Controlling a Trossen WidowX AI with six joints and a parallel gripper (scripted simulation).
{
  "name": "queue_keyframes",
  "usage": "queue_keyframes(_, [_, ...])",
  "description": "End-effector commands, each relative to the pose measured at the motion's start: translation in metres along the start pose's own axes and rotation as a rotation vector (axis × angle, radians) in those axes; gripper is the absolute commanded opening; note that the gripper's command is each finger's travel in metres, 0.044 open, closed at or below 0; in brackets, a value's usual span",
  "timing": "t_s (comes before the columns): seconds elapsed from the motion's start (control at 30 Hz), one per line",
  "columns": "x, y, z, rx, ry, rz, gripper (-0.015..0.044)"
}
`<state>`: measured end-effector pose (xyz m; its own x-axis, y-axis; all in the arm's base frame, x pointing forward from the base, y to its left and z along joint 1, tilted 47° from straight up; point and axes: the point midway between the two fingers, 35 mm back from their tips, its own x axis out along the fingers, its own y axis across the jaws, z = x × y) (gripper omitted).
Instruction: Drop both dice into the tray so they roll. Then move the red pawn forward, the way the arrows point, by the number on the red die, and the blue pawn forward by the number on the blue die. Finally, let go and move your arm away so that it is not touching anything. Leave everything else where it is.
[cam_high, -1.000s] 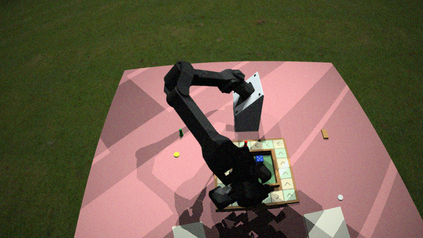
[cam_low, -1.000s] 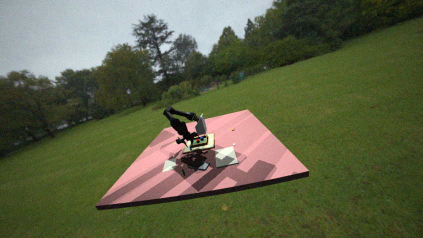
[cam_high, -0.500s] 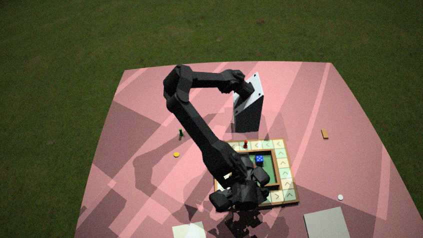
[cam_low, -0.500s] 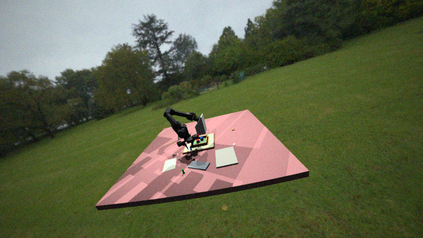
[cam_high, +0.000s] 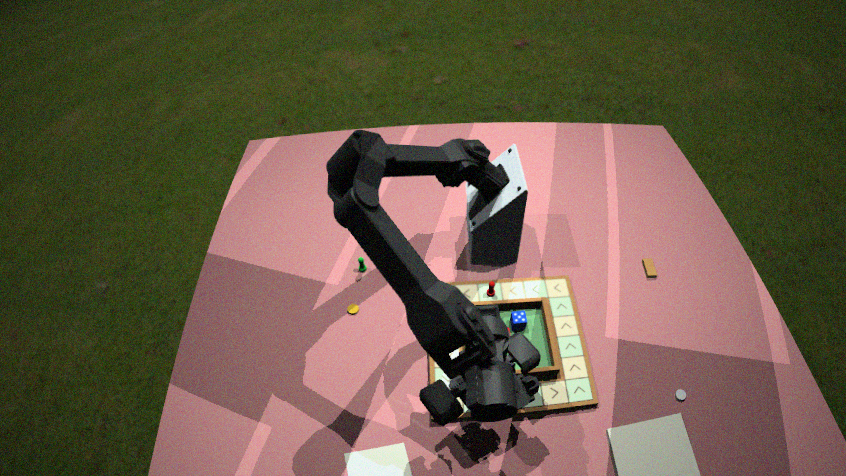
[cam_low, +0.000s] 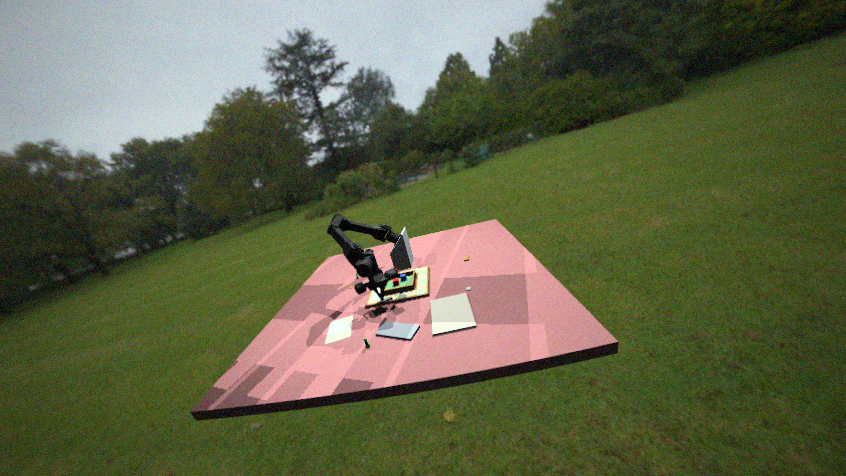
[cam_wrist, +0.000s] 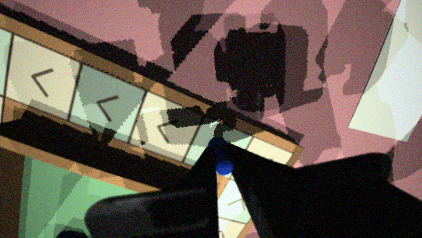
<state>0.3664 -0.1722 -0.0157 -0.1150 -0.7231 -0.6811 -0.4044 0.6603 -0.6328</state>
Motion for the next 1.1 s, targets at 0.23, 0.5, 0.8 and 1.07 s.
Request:
queue_keyframes(0.23, [-0.063,0.001,0.01,-0.002,-0.009,0.002,0.0])
queue_keyframes(0.5, [-0.121,0.004,0.006,-0.005,-0.001,0.001,0.0])
queue_keyframes(0.8, [-0.115,0.033,0.02,-0.006,-0.003,0.003,0.0])
queue_keyframes(1.07, [-0.087,0.1,0.044,-0.006,-0.005,0.006,0.0])
